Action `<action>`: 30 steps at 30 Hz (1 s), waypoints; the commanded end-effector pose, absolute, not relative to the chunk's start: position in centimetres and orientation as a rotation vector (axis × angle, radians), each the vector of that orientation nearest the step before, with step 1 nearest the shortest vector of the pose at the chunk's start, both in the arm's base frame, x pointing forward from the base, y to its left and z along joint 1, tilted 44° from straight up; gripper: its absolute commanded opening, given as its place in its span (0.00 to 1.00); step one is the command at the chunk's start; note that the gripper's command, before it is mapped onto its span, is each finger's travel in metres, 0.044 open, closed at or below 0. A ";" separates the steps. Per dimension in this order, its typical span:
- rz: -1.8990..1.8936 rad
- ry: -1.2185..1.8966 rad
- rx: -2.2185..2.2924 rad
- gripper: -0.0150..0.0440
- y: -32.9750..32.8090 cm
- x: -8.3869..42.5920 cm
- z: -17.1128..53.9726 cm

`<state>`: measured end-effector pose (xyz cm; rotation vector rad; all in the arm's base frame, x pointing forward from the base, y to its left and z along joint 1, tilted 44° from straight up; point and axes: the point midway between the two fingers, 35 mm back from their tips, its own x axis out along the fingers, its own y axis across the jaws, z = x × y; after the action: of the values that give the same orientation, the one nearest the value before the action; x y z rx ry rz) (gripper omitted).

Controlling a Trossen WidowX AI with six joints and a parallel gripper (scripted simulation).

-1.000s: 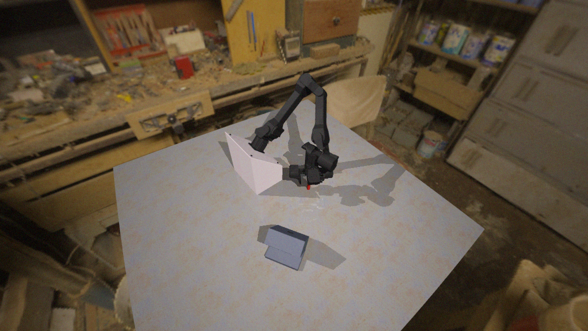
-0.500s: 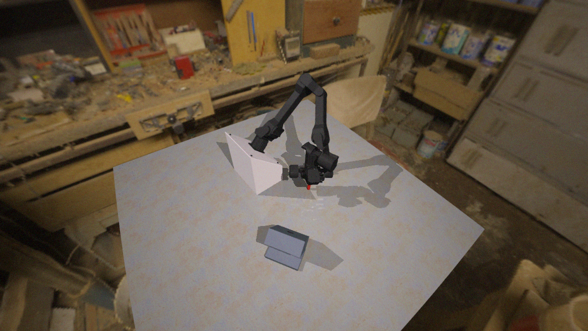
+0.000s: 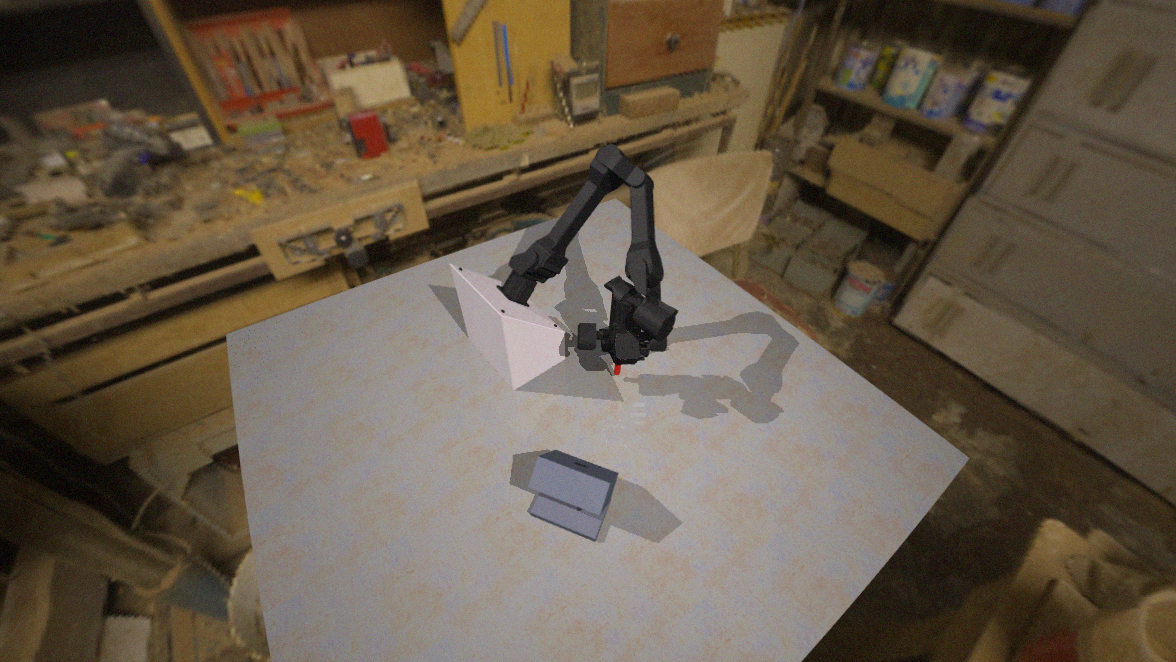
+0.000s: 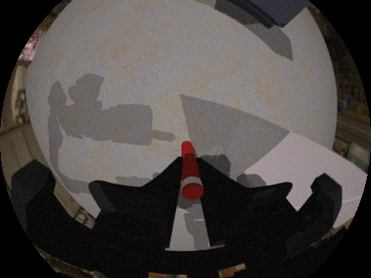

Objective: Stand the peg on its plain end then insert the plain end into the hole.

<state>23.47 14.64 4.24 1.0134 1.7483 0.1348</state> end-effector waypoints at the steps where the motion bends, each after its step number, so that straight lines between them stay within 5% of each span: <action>1: 0.144 1.736 1.009 0.25 13.7 23.8 5.4; 30: -0.045 1.680 0.991 0.25 9.1 25.5 6.2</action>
<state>25.33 9.33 6.59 0.9947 1.6879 -0.0079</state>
